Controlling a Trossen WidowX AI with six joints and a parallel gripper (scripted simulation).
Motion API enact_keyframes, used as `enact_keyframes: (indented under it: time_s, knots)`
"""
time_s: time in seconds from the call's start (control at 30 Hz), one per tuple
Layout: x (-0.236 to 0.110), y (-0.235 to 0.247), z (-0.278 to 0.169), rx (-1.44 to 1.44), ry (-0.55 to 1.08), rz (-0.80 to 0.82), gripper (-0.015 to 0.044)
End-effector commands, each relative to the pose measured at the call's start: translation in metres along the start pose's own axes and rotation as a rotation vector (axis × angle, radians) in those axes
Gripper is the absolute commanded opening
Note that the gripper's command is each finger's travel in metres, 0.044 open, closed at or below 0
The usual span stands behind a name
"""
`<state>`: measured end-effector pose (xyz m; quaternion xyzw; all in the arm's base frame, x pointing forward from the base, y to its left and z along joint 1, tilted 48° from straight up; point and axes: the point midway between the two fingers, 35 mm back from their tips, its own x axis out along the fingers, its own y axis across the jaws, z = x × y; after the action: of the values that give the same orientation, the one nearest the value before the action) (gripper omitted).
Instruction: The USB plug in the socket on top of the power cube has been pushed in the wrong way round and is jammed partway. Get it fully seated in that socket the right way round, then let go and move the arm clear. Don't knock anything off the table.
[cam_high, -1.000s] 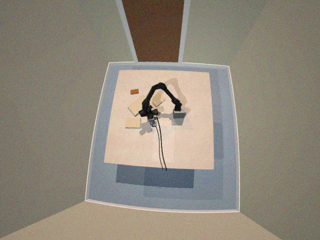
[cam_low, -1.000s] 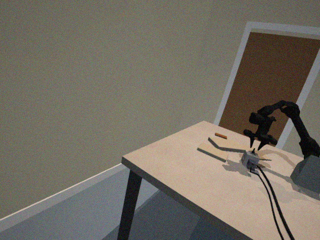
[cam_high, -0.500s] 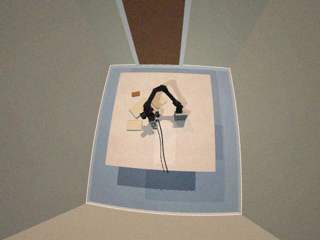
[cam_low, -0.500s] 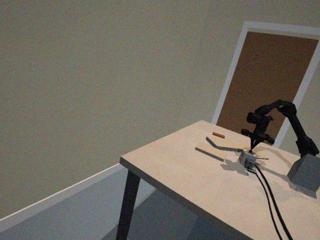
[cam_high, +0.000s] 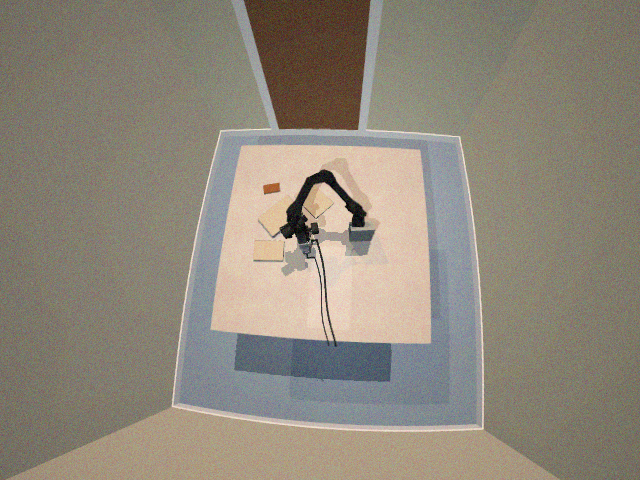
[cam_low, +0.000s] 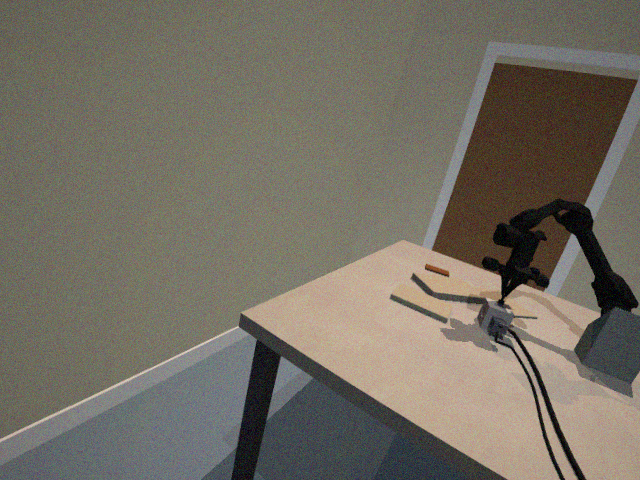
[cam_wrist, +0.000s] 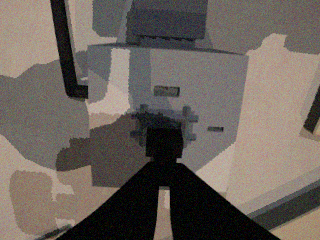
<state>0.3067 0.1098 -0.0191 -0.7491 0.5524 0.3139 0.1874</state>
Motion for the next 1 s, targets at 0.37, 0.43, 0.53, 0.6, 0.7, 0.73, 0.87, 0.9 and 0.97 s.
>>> enact_keyframes:
  time_s: [0.37,0.43,0.53,0.6,0.7,0.73,0.87,0.9,0.97]
  knots:
    - [-0.010,0.000,0.000,0.006,-0.003,0.000,0.0000]
    - [-0.012,0.000,0.000,0.006,-0.003,0.000,0.0000]
    - [-0.014,0.000,0.000,0.006,-0.003,0.000,0.0000]
    - [-0.015,0.000,0.000,0.006,-0.003,0.000,0.0000]
    - [-0.017,0.000,0.000,0.006,-0.003,0.000,0.0000]
    - [-0.018,0.000,0.000,0.006,-0.003,0.000,0.0000]
    - [-0.020,0.000,0.000,0.006,-0.003,0.000,0.0000]
    - [-0.021,0.000,0.000,0.006,-0.003,0.000,0.0000]
    - [-0.022,0.000,0.000,0.006,-0.003,0.000,0.0000]
